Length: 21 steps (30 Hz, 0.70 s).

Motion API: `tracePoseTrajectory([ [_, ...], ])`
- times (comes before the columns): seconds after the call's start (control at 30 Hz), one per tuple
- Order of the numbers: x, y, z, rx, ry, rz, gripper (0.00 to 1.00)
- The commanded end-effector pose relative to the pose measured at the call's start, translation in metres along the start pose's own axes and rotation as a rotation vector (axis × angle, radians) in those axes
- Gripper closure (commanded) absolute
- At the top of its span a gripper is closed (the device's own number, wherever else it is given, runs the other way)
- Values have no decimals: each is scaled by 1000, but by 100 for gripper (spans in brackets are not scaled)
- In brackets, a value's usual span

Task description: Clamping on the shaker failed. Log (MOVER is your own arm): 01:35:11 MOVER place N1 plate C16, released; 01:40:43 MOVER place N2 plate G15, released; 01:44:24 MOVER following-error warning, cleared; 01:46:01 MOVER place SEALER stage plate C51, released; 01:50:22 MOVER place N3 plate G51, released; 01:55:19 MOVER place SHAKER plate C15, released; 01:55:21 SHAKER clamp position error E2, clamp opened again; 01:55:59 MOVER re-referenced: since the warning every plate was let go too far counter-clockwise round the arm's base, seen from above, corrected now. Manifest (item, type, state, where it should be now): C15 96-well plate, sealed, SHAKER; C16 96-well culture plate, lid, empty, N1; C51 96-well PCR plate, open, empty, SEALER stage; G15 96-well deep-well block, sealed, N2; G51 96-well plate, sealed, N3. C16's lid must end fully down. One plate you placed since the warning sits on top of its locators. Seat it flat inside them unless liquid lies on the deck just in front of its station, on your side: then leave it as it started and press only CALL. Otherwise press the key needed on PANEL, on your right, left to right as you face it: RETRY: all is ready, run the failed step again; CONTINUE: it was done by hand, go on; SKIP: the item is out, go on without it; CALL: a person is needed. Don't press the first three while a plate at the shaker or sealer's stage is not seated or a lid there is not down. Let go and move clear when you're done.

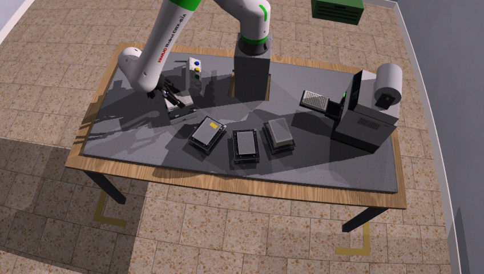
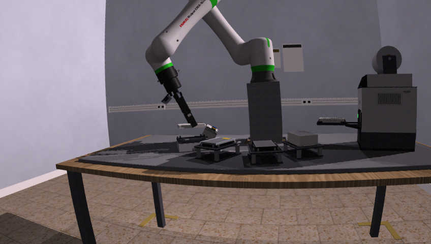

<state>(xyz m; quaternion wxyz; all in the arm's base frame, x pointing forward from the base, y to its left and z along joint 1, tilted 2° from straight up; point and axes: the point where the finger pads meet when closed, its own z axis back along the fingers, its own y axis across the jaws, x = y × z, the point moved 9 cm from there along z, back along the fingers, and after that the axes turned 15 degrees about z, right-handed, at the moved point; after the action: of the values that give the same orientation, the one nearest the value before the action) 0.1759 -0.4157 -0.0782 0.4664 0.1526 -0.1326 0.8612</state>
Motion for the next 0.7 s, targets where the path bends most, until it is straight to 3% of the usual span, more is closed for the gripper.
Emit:
tracePoseTrajectory([
  [0.0, -1, 0, 0, 0, 2, 0, 90],
  [0.67, -3, 1, -5, 0, 2, 0, 90],
])
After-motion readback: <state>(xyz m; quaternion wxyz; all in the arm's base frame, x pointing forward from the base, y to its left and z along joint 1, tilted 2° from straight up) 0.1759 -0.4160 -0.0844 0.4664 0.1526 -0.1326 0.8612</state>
